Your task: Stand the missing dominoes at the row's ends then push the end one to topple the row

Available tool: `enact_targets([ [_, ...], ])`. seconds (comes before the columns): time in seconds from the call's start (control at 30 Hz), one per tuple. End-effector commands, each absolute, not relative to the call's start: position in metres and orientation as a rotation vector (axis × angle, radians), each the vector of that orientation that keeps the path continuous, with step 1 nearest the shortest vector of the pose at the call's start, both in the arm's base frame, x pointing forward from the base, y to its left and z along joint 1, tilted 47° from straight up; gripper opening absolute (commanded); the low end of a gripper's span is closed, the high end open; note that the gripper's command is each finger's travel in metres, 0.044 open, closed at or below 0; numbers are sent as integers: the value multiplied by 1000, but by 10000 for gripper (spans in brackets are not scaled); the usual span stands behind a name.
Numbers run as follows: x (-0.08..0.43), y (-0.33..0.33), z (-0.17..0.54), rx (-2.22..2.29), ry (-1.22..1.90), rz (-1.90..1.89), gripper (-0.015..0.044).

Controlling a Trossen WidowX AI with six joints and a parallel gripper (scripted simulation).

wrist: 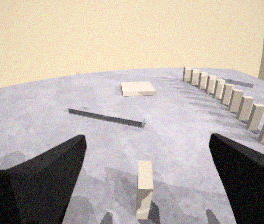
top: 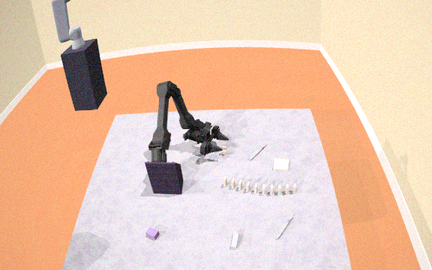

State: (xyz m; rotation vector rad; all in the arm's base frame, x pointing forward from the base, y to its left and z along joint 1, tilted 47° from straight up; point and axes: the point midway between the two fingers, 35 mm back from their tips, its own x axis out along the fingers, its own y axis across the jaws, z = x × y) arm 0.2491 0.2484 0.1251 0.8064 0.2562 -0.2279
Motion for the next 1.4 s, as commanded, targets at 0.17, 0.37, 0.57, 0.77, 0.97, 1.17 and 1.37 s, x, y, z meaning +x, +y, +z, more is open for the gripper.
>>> enact_targets([
  [0.17, 254, 230, 143, 779, 280, -222, 440],
  [0.37, 287, 223, 135, 361, 567, -117, 440],
  [0.57, 312, 207, 137, -38, 810, 173, 440],
  [0.77, 315, 194, 133, -281, 972, 570, 440],
  [0.97, 303, 193, 135, -368, 987, 871, 440],
  [1.17, 283, 197, 151, -337, 931, 1219, 440],
  [1.37, 275, 198, 165, -355, 807, 1399, 440],
])
